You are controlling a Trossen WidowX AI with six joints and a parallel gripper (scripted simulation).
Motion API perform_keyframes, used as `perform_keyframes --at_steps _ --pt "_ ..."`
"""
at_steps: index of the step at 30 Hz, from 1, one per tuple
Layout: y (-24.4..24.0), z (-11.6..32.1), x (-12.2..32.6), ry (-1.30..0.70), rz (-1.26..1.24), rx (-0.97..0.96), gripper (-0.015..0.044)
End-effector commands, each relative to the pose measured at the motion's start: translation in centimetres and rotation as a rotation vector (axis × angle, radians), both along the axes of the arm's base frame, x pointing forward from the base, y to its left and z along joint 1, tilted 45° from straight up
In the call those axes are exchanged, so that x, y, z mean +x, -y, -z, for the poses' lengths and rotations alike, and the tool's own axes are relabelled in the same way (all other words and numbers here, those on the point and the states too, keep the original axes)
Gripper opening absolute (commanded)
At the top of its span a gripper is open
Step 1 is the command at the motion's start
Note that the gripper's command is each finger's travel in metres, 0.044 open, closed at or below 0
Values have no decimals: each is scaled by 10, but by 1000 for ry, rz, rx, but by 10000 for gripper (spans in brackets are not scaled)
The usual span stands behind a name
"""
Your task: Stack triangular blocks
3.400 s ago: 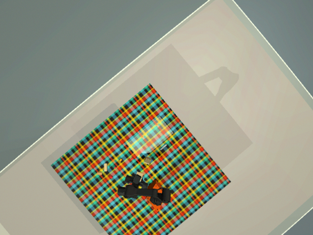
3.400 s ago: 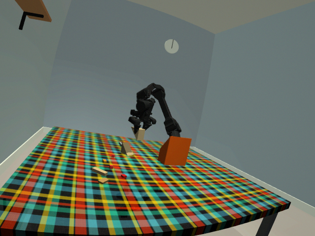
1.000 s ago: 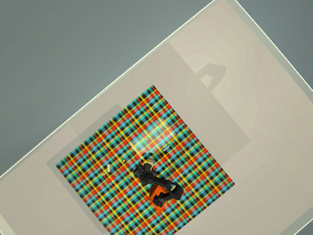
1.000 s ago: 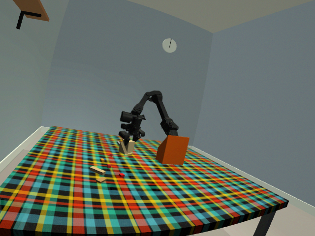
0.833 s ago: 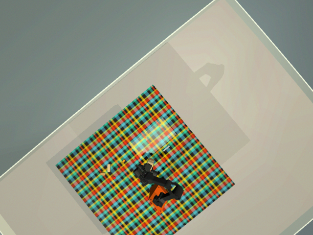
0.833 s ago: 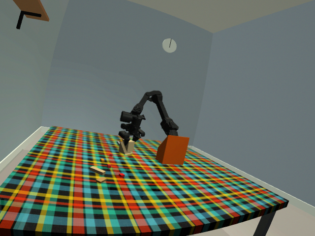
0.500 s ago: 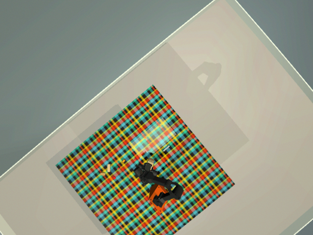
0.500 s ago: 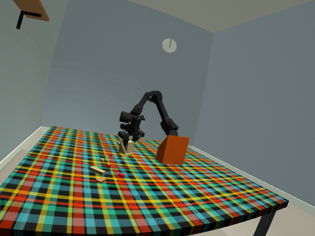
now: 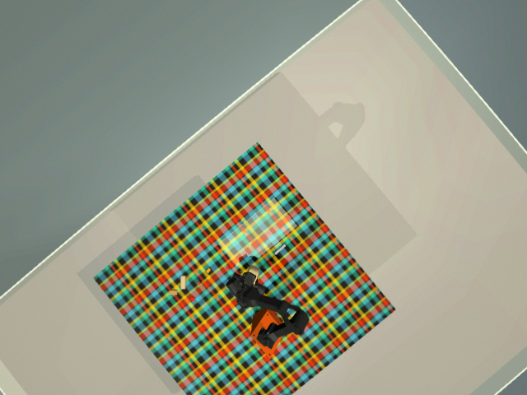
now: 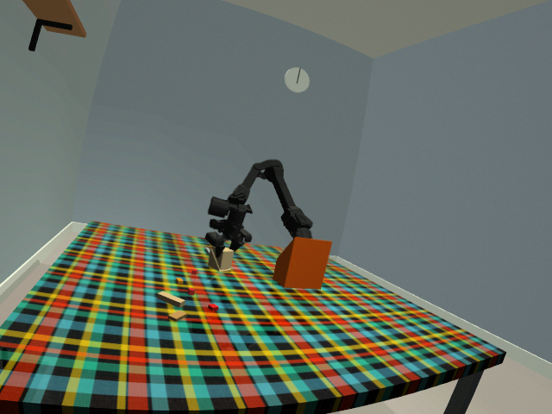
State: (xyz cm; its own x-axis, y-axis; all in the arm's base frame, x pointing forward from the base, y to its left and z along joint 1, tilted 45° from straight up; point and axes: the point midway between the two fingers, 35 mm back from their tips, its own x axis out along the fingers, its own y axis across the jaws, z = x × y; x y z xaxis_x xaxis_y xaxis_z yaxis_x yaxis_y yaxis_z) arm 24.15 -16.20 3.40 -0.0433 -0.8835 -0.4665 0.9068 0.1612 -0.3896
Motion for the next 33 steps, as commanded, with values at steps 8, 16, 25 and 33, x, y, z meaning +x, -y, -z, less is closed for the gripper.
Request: perform_keyframes --at_steps 8,16,25,33 --pt "6 3 -1 -5 -2 -3 0" --pt "8 4 -1 -5 -2 -5 0" --pt "8 4 -1 -5 -2 -5 0" --pt "8 5 -1 -12 -4 0 0"
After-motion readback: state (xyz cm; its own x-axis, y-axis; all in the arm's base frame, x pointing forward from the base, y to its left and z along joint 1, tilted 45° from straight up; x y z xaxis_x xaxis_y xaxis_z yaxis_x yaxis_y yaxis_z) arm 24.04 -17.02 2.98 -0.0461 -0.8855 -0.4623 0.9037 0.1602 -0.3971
